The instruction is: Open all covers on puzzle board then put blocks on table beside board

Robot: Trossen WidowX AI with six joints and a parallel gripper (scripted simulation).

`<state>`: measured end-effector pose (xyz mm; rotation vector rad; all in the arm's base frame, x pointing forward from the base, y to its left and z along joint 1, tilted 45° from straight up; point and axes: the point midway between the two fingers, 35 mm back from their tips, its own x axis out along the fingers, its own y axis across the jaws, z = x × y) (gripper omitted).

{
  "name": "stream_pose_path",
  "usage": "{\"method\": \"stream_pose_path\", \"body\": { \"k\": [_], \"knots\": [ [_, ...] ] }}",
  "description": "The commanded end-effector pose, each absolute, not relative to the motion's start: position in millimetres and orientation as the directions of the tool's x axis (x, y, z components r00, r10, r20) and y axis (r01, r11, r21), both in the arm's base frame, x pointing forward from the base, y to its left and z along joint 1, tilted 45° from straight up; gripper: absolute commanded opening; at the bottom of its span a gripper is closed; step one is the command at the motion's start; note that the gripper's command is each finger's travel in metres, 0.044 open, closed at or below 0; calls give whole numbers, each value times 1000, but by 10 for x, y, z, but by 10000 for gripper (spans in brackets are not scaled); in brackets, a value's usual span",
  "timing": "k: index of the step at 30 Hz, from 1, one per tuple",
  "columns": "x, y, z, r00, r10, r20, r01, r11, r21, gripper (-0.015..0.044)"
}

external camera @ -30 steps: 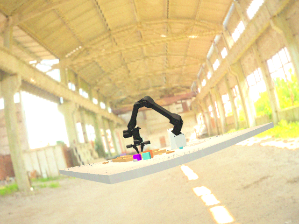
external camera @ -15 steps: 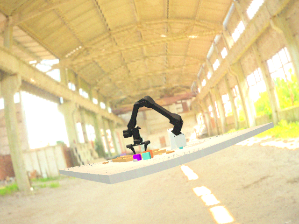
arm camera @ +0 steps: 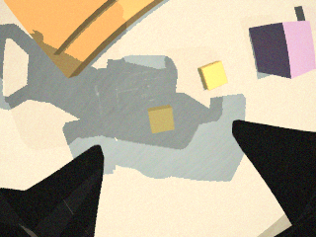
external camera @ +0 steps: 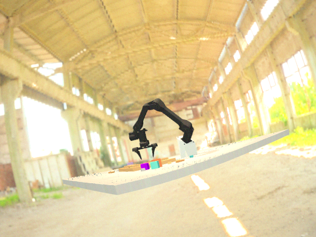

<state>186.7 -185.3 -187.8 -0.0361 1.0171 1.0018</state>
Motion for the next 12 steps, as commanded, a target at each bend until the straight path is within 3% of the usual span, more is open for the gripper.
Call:
{"method": "stream_pose_path", "body": {
  "k": [1,12],
  "knots": [
    [1840,-1971,-1767,142,676,-723,-713,576,398,440],
    [1591,-2192,-1588,117,636,-763,-638,637,433,440]
  ]
}}
